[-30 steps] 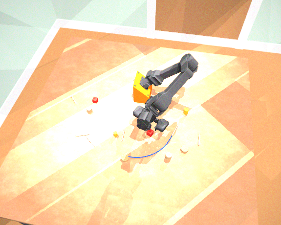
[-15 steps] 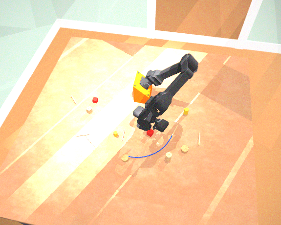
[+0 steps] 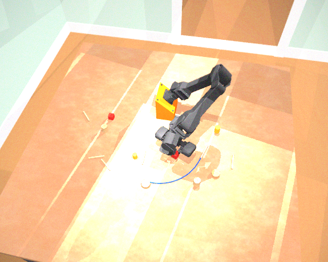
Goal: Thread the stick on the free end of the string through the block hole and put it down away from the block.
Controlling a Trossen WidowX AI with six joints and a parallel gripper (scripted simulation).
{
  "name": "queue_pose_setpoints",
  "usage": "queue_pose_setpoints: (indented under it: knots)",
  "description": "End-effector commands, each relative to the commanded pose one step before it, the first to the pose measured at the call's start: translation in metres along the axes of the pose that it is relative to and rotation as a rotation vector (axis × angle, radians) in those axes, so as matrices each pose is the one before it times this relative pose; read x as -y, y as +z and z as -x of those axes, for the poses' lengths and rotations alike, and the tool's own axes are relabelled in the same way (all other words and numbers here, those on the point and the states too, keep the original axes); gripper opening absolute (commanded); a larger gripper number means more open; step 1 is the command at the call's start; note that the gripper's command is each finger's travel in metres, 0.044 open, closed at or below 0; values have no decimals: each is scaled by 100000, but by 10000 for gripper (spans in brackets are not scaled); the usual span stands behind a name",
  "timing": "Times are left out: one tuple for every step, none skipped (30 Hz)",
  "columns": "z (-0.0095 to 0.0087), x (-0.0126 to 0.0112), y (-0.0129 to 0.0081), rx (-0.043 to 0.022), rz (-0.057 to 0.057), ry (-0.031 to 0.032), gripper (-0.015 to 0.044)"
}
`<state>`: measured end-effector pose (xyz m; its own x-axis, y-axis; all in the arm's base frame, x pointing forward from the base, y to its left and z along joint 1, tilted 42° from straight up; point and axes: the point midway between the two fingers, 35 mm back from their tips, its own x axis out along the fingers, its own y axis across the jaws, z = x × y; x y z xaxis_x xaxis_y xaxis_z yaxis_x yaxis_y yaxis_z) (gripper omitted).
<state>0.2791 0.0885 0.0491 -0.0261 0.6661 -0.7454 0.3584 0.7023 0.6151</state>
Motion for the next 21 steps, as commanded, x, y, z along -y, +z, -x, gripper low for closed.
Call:
queue_pose_setpoints:
  knots:
    - [-737, 19, -131, -549, -467, 112, 235]
    - [-163, -2, -3, -4, 1, 10, 235]
    - [-163, -2, -5, -5, 1, 11, 235]
    - [-163, -2, -6, -5, 1, 13, 235]
    - [-162, -2, -7, -6, 1, 14, 235]
    - [-162, -1, -8, -7, 0, 15, 235]
    - [-162, -1, -9, -8, 0, 16, 235]
    - [-162, -1, -10, -9, 0, 17, 235]
    - [-161, -1, -11, -9, 0, 18, 235]
    - [-161, -1, -12, -10, 0, 19, 235]
    - [-161, -1, -14, -11, 0, 21, 235]
    - [-160, -1, -15, -12, 0, 22, 235]
    - [-160, -1, -16, -13, 0, 23, 235]
    - [-160, -1, -17, -14, 0, 24, 235]
    - [-160, -1, -18, -15, 0, 25, 235]
    - [-159, -1, -19, -16, 0, 26, 235]
    - [-159, -1, -20, -17, 0, 27, 235]
    - [-127, 0, -17, -14, 0, 22, 235]
    - [-77, 0, -11, -9, 0, 14, 235]
    - [-26, 0, -4, -3, 0, 5, 235]
    - [0, 0, 0, 0, 0, 0, 235]
